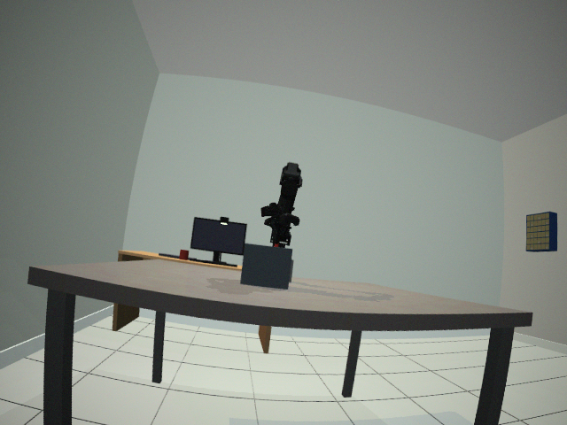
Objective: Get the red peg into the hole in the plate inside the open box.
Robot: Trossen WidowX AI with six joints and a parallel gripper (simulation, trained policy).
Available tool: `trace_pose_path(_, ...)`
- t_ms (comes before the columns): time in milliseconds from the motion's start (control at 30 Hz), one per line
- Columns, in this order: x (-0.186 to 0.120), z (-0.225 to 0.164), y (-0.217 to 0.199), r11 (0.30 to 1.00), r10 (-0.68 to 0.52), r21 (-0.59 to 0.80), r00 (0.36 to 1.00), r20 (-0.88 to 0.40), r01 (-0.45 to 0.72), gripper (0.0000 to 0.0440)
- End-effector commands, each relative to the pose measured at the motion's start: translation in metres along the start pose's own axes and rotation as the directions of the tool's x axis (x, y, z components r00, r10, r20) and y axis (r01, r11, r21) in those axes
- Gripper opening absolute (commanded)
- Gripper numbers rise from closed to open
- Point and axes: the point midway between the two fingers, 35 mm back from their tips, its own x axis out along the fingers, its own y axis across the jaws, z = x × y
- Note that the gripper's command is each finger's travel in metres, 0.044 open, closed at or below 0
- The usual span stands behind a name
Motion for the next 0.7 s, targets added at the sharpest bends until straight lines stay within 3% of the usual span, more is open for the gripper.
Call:
trace_pose_path(0, 0.011, 0.001, -0.004, 1.000, -0.014, -0.002, 1.000, -0.014, 0.014, 0.0000)
trace_pose_path(667, 0.057, 0.018, -0.001, 0.999, -0.016, -0.030, 0.999, -0.046, 0.015, 0.0000)
